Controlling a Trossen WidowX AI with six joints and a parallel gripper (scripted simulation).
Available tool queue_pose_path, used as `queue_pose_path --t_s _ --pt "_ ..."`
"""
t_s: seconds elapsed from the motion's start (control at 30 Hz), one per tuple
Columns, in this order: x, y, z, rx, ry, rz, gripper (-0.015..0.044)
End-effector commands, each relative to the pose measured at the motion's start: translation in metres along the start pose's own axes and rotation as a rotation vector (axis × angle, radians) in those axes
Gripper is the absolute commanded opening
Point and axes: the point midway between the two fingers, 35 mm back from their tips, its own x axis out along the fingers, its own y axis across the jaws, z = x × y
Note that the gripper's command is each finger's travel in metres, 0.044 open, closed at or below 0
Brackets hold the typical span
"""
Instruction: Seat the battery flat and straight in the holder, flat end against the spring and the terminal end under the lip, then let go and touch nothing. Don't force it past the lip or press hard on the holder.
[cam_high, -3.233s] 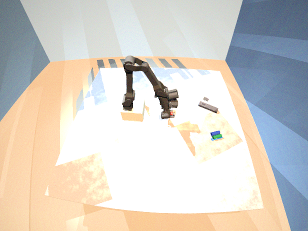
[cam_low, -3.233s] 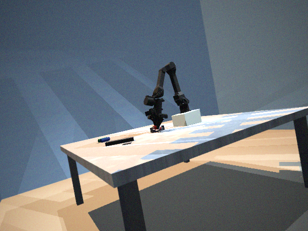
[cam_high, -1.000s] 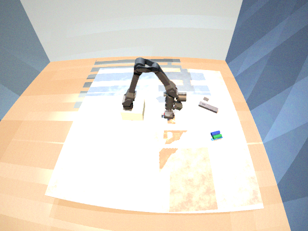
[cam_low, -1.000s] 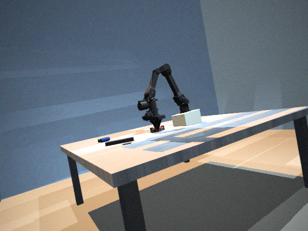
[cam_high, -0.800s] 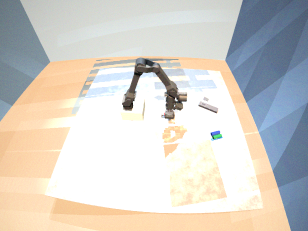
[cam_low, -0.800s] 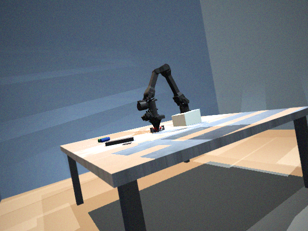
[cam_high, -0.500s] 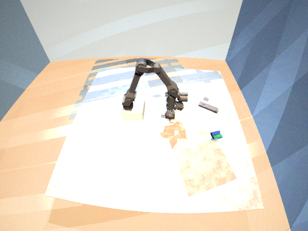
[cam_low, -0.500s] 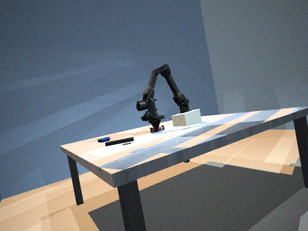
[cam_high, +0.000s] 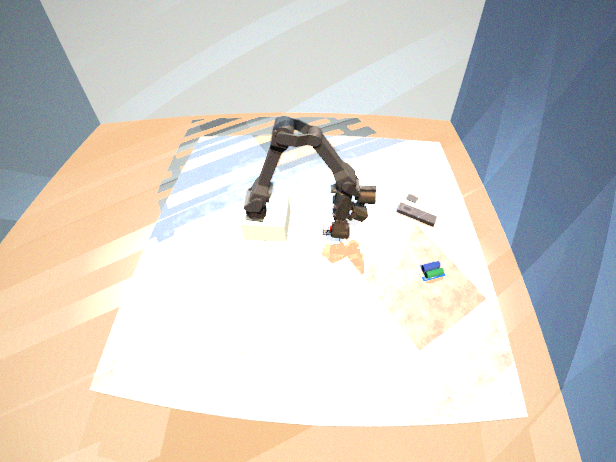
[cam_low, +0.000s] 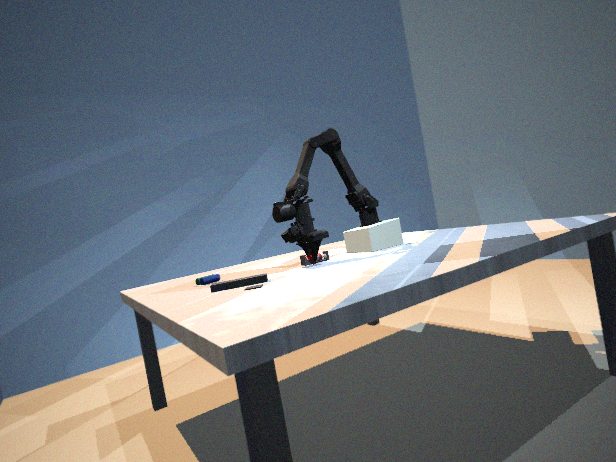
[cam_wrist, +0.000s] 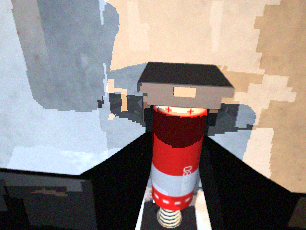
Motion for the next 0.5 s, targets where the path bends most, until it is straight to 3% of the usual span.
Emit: queue_pose_path --t_s 0.0,0.47 --pt "0.000 0.000 0.000 0.003 -0.001 0.000 0.0184" --pt "-0.015 0.000 -0.001 0.000 0.000 0.000 0.0184"
